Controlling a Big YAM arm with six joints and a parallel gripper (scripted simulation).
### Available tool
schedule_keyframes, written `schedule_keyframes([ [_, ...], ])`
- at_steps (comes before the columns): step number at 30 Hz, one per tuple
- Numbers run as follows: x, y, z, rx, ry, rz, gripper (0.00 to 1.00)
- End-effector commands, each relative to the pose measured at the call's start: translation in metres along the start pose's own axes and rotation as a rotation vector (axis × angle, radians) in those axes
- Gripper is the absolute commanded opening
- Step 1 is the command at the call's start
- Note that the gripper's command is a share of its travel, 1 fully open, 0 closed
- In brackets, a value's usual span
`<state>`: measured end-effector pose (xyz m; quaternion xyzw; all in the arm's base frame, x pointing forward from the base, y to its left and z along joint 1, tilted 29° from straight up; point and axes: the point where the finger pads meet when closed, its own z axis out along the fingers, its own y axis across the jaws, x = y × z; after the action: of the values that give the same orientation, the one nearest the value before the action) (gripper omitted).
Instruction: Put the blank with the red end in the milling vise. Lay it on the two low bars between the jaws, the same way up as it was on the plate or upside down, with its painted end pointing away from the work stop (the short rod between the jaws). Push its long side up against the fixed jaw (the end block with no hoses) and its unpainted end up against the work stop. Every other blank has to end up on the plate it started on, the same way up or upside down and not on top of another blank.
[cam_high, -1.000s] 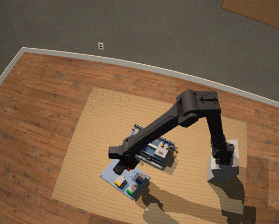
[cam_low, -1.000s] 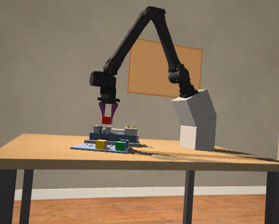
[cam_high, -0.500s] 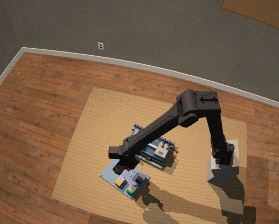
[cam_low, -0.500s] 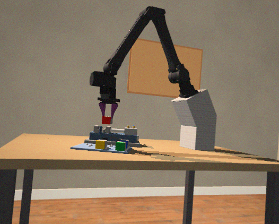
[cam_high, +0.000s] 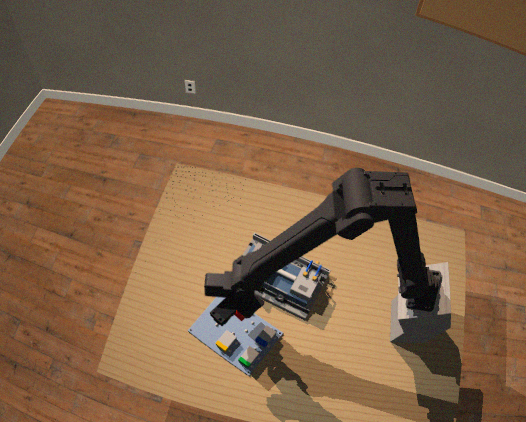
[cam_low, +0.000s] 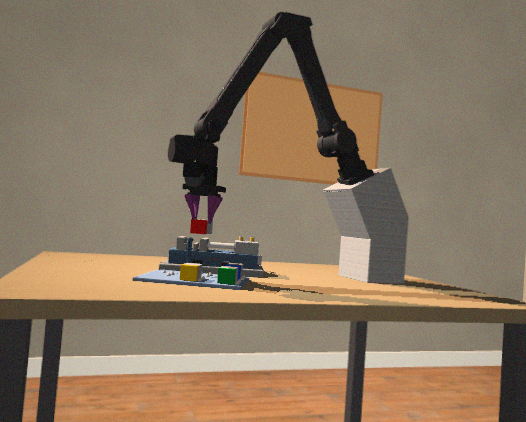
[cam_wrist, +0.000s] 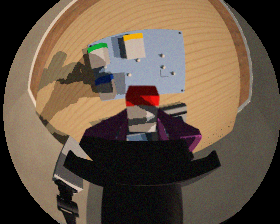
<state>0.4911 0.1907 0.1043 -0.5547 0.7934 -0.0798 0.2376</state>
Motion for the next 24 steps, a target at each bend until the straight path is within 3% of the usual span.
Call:
schedule_keyframes([
  [1, 0.006, -0.011, -0.013, 0.024, -0.012, 0.093, 0.0],
  [24, 0.03, -0.029, -0.01, 0.025, -0.019, 0.524, 0.0],
])
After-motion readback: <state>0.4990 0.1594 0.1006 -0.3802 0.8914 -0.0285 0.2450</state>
